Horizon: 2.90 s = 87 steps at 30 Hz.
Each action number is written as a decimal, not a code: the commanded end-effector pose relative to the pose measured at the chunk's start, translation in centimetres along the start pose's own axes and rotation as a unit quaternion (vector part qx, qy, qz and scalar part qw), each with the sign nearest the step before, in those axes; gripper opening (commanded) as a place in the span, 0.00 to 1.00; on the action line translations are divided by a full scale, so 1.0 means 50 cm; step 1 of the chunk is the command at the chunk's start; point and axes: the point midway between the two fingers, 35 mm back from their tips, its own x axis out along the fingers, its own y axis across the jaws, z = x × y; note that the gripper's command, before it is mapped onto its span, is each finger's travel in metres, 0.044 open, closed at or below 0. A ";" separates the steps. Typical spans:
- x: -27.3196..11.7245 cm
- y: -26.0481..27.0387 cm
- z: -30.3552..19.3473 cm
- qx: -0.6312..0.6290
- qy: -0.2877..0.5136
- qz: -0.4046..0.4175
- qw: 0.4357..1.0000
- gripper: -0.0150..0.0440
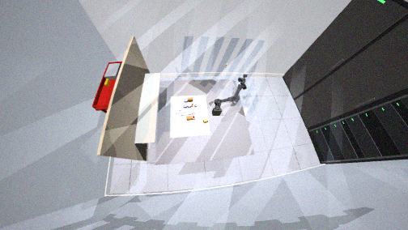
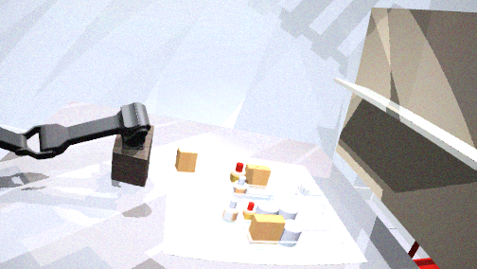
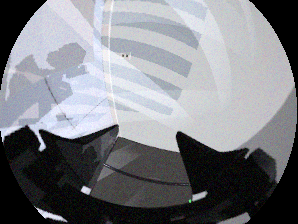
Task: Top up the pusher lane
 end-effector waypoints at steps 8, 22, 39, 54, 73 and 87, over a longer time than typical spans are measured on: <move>-0.007 -0.178 0.103 -0.124 -0.048 -0.081 0.988 1.00; -0.104 -0.474 0.367 -0.387 -0.114 -0.263 0.876 1.00; -0.375 -0.701 0.745 -0.627 -0.112 -0.491 0.595 1.00; -0.665 -0.684 1.057 -0.717 -0.103 -0.625 0.289 1.00; -1.043 -0.339 1.319 -0.595 -0.016 -0.745 -0.300 1.00; -1.234 0.057 1.251 -0.121 0.127 -0.698 -0.694 1.00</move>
